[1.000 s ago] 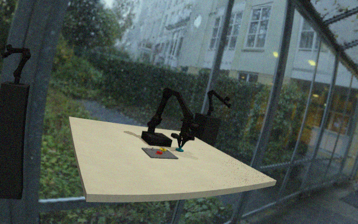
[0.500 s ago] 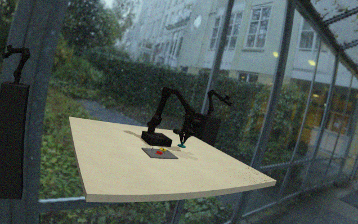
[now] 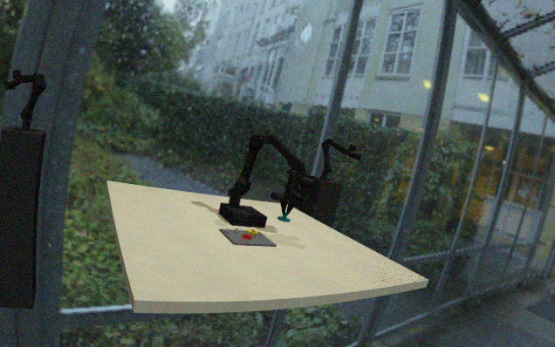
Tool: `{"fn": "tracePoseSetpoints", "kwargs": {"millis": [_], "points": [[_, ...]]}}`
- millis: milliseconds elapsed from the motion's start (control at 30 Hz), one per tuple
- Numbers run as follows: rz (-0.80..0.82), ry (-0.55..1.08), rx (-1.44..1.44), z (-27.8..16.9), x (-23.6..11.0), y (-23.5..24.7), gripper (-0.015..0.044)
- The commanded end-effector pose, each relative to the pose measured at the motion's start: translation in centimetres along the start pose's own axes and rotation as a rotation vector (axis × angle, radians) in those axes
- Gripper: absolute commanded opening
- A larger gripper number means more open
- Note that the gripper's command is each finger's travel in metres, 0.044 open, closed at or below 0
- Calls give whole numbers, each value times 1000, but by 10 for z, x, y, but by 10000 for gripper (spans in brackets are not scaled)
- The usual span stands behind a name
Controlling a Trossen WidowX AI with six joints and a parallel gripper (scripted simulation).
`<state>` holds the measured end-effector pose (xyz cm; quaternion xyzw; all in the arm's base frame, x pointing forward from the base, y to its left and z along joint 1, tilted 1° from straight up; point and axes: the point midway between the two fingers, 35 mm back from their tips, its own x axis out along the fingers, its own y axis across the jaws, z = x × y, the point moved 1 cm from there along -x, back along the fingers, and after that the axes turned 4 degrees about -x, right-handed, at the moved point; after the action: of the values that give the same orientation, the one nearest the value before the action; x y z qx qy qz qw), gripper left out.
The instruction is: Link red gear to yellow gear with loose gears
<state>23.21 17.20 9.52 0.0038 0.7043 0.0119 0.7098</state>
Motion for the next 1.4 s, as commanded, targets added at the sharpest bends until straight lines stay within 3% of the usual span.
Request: {"fn": "tracePoseSetpoints", "kwargs": {"millis": [0, 733, 1367], "points": [[8, -7, 5, 0, -11, 1, 0], [8, -7, 5, -10, -68, -3, 0], [5, -9, 5, 16, -54, -28, 0]]}}
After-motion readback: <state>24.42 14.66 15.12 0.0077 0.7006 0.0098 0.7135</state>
